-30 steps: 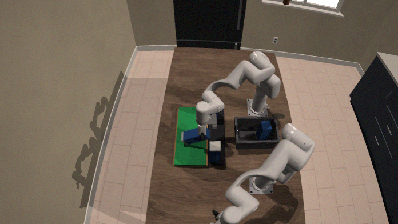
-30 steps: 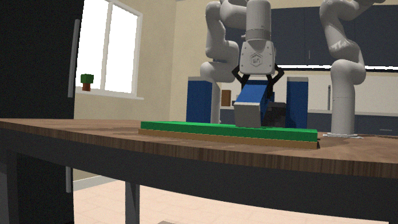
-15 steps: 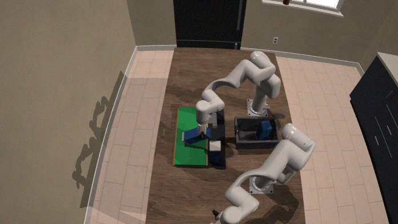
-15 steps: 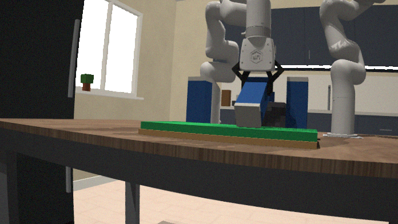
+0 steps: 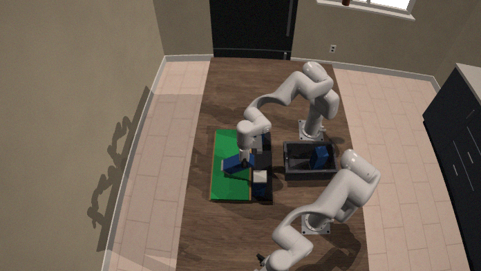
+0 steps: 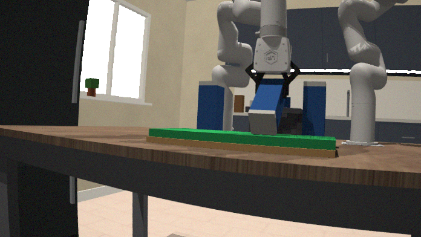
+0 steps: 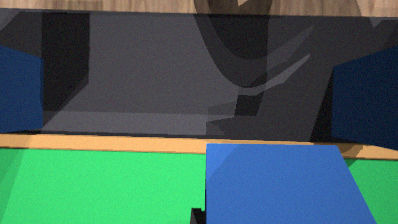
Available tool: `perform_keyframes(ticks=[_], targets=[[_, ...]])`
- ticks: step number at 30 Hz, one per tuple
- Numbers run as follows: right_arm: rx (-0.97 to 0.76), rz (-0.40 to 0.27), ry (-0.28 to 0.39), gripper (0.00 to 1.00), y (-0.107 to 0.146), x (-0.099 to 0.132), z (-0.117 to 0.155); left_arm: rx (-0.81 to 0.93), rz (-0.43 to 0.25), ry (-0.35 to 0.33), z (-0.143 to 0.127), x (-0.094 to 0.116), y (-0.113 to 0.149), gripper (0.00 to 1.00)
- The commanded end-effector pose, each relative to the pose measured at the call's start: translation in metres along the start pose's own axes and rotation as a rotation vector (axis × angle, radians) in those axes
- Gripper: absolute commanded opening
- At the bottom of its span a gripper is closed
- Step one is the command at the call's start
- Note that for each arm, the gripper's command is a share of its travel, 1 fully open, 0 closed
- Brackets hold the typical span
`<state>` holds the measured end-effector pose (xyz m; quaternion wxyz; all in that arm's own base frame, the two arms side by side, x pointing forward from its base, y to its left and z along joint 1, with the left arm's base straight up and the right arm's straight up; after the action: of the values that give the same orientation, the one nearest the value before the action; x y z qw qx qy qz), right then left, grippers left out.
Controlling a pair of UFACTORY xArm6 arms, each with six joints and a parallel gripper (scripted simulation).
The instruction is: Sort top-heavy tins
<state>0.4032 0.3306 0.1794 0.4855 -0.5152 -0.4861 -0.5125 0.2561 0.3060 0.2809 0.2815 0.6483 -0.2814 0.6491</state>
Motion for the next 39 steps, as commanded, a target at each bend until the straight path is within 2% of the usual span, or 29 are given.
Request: perform_keyframes(ticks=[1,39], targets=[[0.0,-0.005,0.004,0.74,0.001,0.005,0.001,0.0,0.004,0.0,0.0,0.002,-0.001,1.0],[-0.001,-0.005,0.004,0.74,0.001,0.017,0.001,0.0,0.004,0.0,0.0,0.002,-0.001,1.0]])
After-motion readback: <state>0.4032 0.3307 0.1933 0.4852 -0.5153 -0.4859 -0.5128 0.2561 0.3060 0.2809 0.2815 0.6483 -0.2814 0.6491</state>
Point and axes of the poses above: on each arm, the point where the finger pads meet when closed, its own x axis back along the fingers, its own z axis across the jaws, y = z × x, the point moved 3 cm from there along x, back along the fingers, and after that the axes turned 7 degrees about -x, right-handed, at the moved point
